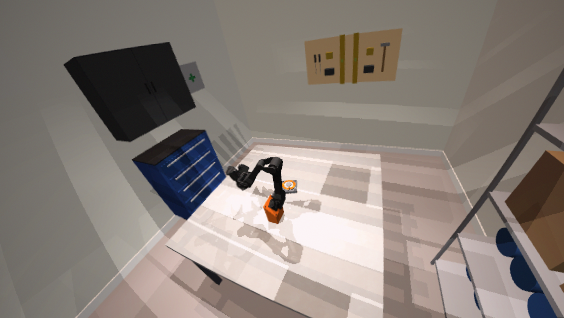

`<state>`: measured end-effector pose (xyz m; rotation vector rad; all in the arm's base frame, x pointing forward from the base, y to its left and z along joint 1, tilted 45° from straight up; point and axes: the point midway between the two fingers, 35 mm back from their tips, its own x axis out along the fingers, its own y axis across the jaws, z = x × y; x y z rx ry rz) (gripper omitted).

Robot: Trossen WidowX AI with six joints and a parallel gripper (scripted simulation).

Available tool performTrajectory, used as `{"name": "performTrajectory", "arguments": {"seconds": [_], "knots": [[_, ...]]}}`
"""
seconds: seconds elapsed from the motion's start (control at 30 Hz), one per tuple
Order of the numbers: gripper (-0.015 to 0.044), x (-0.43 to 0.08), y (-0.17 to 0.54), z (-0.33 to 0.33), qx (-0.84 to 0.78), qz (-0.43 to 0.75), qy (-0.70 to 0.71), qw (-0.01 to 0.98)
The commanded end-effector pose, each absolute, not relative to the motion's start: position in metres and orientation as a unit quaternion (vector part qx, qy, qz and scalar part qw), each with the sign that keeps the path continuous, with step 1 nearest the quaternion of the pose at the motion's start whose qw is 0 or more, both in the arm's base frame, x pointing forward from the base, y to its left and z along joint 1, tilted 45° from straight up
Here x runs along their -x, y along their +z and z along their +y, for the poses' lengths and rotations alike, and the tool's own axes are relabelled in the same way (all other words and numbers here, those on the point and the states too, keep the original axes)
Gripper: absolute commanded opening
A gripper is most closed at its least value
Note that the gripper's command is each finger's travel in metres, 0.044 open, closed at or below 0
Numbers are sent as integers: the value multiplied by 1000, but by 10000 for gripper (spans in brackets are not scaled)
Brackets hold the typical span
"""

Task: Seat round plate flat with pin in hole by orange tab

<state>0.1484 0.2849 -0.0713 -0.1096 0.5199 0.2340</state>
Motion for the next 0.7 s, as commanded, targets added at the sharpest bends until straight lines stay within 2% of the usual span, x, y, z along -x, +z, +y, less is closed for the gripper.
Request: {"name": "performTrajectory", "arguments": {"seconds": [0.0, 0.23, 0.47, 0.67], "knots": [[374, -151, -71, 284, 57, 257, 112, 958], [190, -224, -63, 221, 149, 322, -31, 934], [6, -262, -51, 149, 216, 407, -131, 878], [0, -275, -34, 87, 239, 482, -205, 818]]}}
